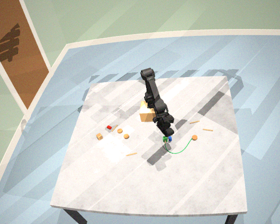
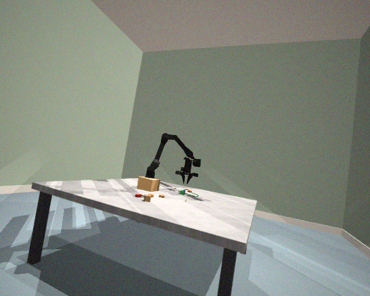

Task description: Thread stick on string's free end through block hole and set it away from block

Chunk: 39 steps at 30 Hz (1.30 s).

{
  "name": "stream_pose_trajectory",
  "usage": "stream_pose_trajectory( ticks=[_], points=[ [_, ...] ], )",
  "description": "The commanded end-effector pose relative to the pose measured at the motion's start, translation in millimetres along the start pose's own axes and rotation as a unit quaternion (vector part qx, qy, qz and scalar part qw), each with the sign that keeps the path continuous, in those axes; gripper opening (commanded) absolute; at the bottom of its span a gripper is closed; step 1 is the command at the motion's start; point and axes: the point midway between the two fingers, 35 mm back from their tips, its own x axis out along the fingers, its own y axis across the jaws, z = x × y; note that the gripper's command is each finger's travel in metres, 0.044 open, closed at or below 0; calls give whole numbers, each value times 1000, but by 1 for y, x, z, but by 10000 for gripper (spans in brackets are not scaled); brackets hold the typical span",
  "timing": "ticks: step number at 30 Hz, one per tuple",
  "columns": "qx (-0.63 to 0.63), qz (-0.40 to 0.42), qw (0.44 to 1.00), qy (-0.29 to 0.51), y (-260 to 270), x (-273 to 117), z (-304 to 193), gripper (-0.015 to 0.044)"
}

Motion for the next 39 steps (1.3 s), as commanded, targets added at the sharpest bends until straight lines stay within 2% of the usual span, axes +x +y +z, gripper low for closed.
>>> stream_pose_trajectory(
  ticks=[1,13,27,39],
  points=[
    [402,-1,915,0,15,-1,8,122],
    [650,2,760,1,25,-1,13,122],
    [865,3,502,3,35,0,18,122],
    [868,3,497,3,35,0,18,122]
  ],
)
